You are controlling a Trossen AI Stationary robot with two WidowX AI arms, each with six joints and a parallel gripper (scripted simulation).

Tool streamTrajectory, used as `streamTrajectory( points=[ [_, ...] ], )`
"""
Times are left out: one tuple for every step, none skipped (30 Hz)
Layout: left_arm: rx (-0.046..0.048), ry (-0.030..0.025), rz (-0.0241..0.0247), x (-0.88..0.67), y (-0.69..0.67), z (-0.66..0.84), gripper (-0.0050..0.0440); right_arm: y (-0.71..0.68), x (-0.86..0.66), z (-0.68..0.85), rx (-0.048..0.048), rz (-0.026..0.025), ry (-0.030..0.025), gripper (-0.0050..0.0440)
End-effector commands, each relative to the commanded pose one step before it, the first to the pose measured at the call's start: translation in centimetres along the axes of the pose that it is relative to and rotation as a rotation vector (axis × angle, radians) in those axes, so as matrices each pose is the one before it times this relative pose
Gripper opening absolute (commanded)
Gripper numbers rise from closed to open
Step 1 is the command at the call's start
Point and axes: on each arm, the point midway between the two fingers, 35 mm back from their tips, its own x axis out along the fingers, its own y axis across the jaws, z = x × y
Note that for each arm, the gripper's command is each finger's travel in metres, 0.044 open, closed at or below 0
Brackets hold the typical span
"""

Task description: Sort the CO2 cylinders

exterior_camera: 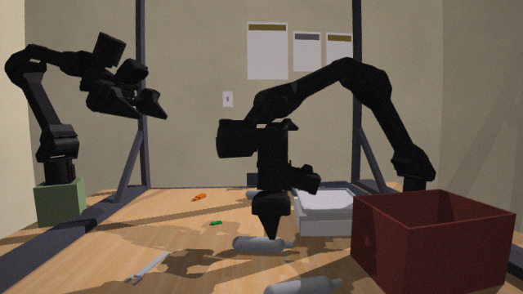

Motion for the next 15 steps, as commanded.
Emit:
streamTrajectory(
  points=[
    [-0.00476,0.00186,0.00247,0.644,-0.01,0.027,0.0253,0.069,-0.326,0.712,-0.00368,0.00227,-0.02139,0.044],
    [0.0,-0.00001,0.0,0.148,0.0,0.0,0.0253,0.0,0.0,0.0,0.0,0.0,0.0,0.044],
    [0.0,-0.00001,0.0,0.148,0.0,0.0,0.0253,0.0,0.0,0.0,0.0,0.0,0.0,0.044],
    [0.0,-0.00001,0.0,0.148,0.0,0.0,0.0253,0.0,0.0,0.0,0.0,0.0,0.0,0.044],
    [0.0,0.0,0.0,0.0,0.0,0.0,0.0253,0.0,0.0,0.0,0.0,0.0,0.0,0.044],
    [0.0,0.0,0.0,0.0,0.0,0.0,0.0253,0.0,0.0,0.0,0.0,0.0,0.0,0.044],
    [0.0,-0.00001,0.0,0.241,0.0,0.001,0.0253,0.0,0.0,0.0,0.0,0.0,0.0,0.044],
    [0.0,-0.00001,0.0,0.148,0.0,0.0,0.0253,0.0,0.0,0.0,0.0,0.0,0.0,0.044],
    [0.0,-0.00001,0.0,0.148,0.0,0.0,0.0253,0.0,0.0,0.0,0.0,0.0,0.0,0.044],
    [0.0,-0.00001,0.0,0.148,0.0,0.0,0.0253,0.0,0.0,0.0,0.0,0.0,0.0,0.044],
    [0.0,-0.00001,0.0,0.148,0.0,0.0,0.0253,0.0,0.0,0.0,0.0,0.0,0.0,0.044],
    [0.0,-0.00001,0.0,0.148,0.0,0.0,0.0253,0.0,0.0,0.0,0.0,0.0,0.0,0.044],
    [0.0,-0.00001,0.0,0.148,0.0,0.0,0.0253,0.0,0.0,0.0,0.0,0.0,0.0,0.044],
    [0.0,-0.00001,0.0,0.148,0.0,0.0,0.0253,0.0,0.0,0.0,0.0,0.0,0.0,0.044],
    [0.0,-0.00001,0.0,0.148,0.0,0.0,0.0253,0.0,0.0,0.0,0.0,0.0,0.0,0.044]
  ],
)
